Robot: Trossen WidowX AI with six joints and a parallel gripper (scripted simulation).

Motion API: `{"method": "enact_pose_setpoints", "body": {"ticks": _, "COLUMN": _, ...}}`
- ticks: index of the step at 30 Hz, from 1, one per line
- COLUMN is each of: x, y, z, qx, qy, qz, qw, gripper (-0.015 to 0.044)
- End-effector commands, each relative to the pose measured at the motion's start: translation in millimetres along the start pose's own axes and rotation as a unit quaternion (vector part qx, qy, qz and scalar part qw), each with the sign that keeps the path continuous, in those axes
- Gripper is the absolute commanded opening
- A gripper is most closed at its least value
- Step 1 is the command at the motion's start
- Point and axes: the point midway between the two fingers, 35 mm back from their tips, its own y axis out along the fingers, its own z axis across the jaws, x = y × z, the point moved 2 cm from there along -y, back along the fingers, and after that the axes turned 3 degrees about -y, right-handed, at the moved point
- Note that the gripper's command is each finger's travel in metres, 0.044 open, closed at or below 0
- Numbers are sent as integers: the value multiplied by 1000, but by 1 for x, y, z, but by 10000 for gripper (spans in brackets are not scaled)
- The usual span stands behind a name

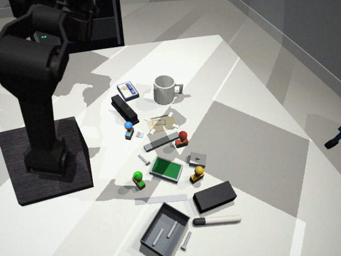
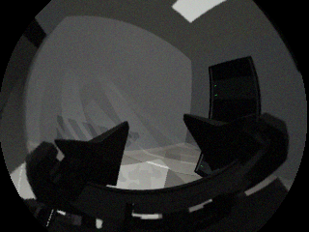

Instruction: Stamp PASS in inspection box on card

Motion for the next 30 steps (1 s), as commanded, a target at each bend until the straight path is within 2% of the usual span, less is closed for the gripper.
{"method": "enact_pose_setpoints", "body": {"ticks": 1, "x": 1, "y": -1, "z": -1, "qx": -5, "qy": 3, "qz": -2, "qw": 1000, "gripper": 374}}
{"method": "enact_pose_setpoints", "body": {"ticks": 7, "x": 17, "y": -47, "z": -40, "qx": -170, "qy": 104, "qz": -49, "qw": 979, "gripper": 216}}
{"method": "enact_pose_setpoints", "body": {"ticks": 14, "x": 13, "y": -126, "z": -70, "qx": -381, "qy": 228, "qz": -82, "qw": 892, "gripper": 214}}
{"method": "enact_pose_setpoints", "body": {"ticks": 22, "x": -21, "y": -225, "z": -57, "qx": -587, "qy": 353, "qz": -72, "qw": 725, "gripper": 214}}
{"method": "enact_pose_setpoints", "body": {"ticks": 30, "x": -66, "y": -307, "z": 13, "qx": -731, "qy": 453, "qz": -8, "qw": 510, "gripper": 214}}
